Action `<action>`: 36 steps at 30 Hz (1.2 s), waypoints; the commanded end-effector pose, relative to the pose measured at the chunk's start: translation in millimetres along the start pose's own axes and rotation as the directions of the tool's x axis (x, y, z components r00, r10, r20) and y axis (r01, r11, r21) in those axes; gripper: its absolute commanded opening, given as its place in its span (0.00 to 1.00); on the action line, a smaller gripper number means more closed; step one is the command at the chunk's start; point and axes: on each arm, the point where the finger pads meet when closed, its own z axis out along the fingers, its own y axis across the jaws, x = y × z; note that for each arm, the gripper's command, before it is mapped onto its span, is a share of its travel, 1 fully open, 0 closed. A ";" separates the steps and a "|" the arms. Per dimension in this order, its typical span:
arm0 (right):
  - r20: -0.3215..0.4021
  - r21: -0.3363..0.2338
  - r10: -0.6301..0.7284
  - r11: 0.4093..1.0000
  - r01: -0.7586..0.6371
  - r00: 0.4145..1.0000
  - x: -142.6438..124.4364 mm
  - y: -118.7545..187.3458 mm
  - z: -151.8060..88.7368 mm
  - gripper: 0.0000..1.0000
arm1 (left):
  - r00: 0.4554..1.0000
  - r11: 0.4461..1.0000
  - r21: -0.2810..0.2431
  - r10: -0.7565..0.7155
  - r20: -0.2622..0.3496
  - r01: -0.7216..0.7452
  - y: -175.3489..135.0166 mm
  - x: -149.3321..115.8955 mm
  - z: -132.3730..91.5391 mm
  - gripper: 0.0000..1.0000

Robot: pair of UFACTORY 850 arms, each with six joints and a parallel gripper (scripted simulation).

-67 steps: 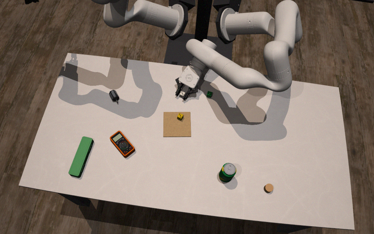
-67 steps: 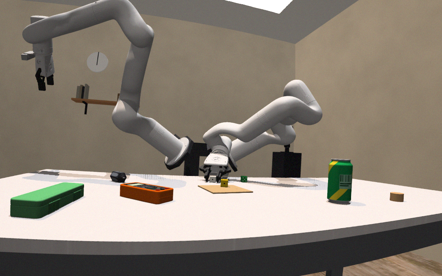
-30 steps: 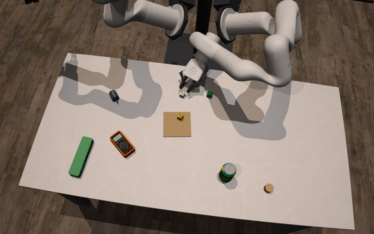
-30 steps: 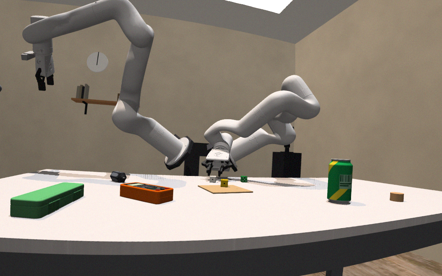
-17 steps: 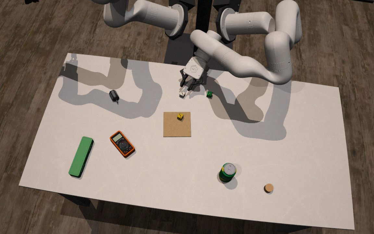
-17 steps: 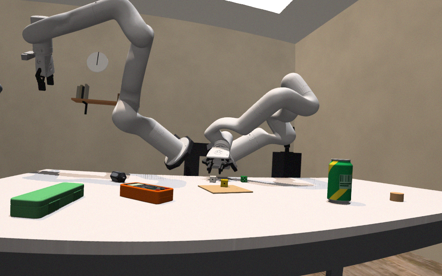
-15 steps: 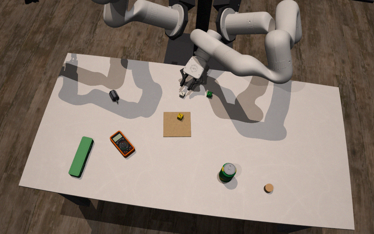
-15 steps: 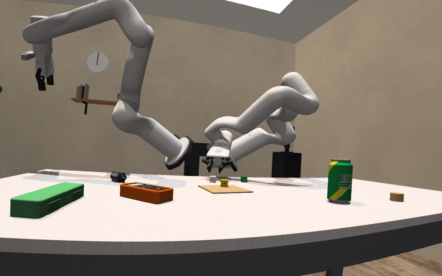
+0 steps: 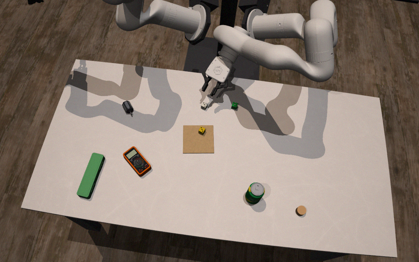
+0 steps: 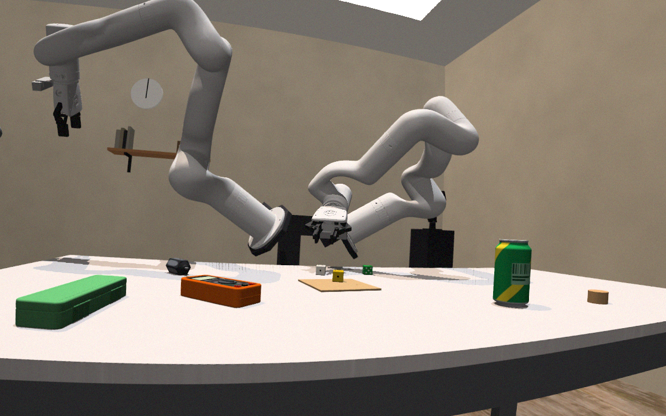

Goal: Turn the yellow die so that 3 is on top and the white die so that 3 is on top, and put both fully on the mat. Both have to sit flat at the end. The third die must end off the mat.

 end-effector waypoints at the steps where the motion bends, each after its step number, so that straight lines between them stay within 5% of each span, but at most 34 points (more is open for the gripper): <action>1: -0.002 0.000 0.000 1.000 0.000 1.000 0.4 0.0 -0.9 1.00 | 1.000 1.000 -0.001 0.000 -0.001 0.000 0.0 -4.0 -1.8 0.43; 7: -0.002 0.000 0.000 1.000 0.000 1.000 0.4 0.0 -0.9 1.00 | 0.999 1.000 -0.002 0.003 -0.032 -0.003 0.4 -5.3 -0.1 0.43; 13: -0.002 0.000 0.000 1.000 0.000 1.000 0.4 0.0 -0.9 1.00 | 0.973 1.000 -0.003 0.003 -0.231 -0.003 0.7 -15.1 6.1 0.43; 19: -0.002 0.000 0.000 1.000 0.000 1.000 0.4 0.0 -0.9 1.00 | 0.952 1.000 -0.004 0.002 -0.306 -0.003 0.8 -18.9 8.3 0.43; 21: -0.002 0.000 0.000 1.000 0.000 1.000 0.4 0.0 -0.9 1.00 | 0.913 1.000 -0.004 0.002 -0.407 -0.004 1.0 -24.2 11.7 0.43; 34: -0.002 0.000 0.000 1.000 0.000 1.000 0.4 0.0 -0.9 1.00 | 0.740 1.000 -0.004 0.000 -0.673 -0.003 0.9 -40.4 21.6 0.43; 36: -0.002 0.000 0.000 1.000 0.000 1.000 0.4 0.0 -0.9 1.00 | 0.740 1.000 -0.004 0.000 -0.673 -0.003 0.9 -40.4 21.6 0.43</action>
